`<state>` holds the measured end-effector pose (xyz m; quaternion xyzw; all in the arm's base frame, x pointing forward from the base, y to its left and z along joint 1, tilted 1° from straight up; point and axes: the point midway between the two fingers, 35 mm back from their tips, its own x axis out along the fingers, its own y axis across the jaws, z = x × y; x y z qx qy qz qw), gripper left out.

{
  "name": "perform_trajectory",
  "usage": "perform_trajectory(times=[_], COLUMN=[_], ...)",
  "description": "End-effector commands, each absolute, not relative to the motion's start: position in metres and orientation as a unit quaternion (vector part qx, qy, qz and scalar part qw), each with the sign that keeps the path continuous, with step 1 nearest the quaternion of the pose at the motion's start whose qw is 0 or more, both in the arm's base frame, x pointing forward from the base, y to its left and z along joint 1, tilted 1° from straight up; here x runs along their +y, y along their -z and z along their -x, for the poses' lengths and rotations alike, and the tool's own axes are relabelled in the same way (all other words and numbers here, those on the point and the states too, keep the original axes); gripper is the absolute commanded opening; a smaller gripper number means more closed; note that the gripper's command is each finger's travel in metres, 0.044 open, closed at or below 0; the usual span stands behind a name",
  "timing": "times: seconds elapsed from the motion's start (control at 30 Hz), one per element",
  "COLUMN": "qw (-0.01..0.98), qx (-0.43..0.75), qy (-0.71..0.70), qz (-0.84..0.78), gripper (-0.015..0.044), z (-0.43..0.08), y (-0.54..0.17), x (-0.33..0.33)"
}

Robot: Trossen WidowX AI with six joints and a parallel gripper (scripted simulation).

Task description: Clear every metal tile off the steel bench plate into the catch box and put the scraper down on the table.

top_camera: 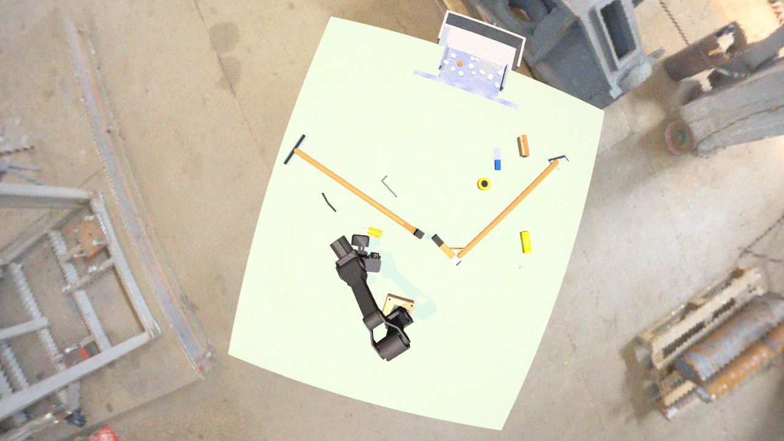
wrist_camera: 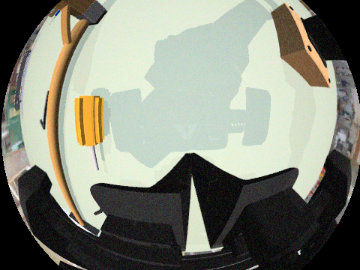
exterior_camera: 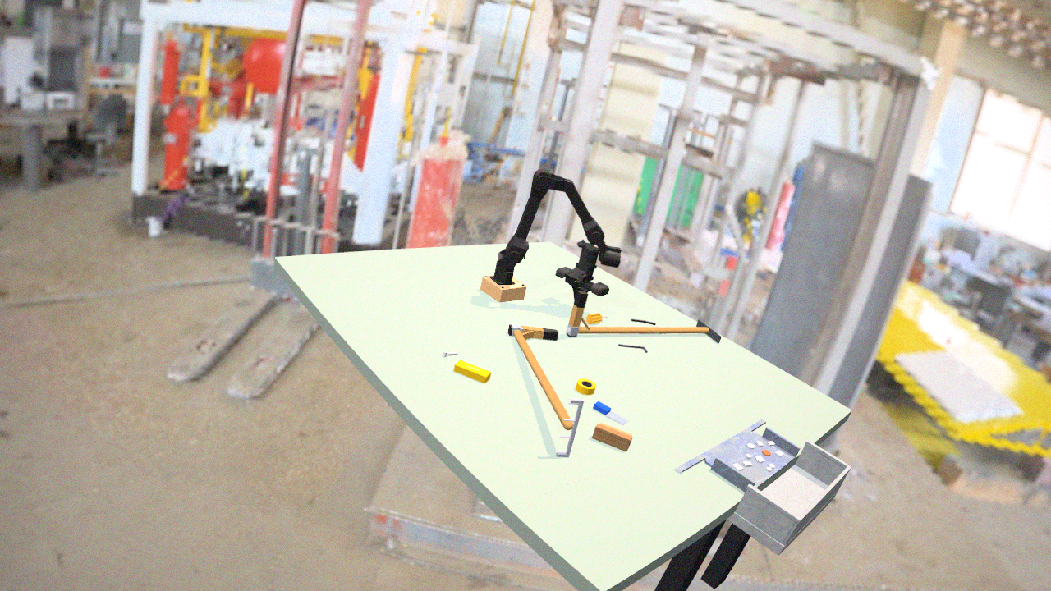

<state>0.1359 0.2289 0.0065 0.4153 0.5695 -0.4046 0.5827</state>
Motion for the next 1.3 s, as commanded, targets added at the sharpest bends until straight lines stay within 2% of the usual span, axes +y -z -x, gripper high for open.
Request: perform_trajectory(times=[0.0,0.63,1.27], qw=[0.582,0.583,0.583], qx=[0.569,0.570,0.570], qy=[0.404,0.406,0.405], qz=[-0.418,-0.414,-0.415], gripper=[0.0000,0.0000,0.0000], z=[-0.131,-0.111,-0.111], y=[-0.006,-0.001,-0.068], x=[0.226,0.211,0.215])
